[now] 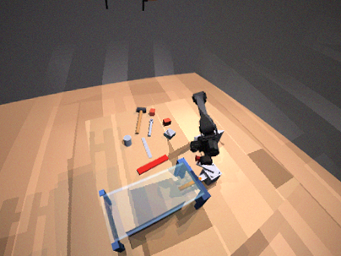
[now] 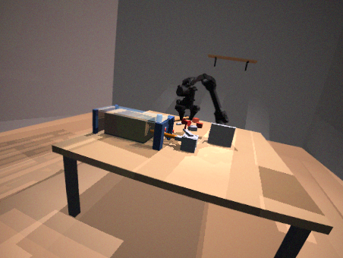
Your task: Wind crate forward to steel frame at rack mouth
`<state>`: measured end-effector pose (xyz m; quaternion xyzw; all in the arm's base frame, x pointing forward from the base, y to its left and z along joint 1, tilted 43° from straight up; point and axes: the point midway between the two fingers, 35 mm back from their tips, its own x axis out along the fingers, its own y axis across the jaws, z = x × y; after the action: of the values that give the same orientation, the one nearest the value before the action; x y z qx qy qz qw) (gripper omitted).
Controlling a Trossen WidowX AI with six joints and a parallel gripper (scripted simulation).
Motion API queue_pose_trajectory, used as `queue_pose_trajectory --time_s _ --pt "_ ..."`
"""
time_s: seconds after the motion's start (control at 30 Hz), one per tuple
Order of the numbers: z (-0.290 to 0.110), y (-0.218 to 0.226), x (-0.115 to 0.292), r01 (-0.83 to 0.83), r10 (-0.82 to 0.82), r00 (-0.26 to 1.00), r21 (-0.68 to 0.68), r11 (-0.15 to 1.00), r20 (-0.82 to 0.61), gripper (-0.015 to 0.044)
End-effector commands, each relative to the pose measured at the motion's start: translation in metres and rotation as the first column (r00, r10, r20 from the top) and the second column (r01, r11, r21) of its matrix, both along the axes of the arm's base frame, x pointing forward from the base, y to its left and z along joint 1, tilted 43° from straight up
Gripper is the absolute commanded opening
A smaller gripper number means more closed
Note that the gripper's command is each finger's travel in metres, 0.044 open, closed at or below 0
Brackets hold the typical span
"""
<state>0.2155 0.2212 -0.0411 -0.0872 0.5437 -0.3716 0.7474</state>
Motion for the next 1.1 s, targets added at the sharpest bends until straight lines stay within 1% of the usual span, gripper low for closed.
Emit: queue_pose_trajectory --time_s 0.0,0.9,1.07 --pt "-0.006 -0.007 0.001 -0.004 0.004 1.000 -0.007 1.000 -0.001 0.0440" --pt "-0.032 -0.034 0.004 -0.004 0.004 1.000 -0.009 1.000 0.000 0.0440" --pt "-0.031 -0.031 0.004 0.002 -0.002 1.000 -0.004 1.000 0.001 0.0309"
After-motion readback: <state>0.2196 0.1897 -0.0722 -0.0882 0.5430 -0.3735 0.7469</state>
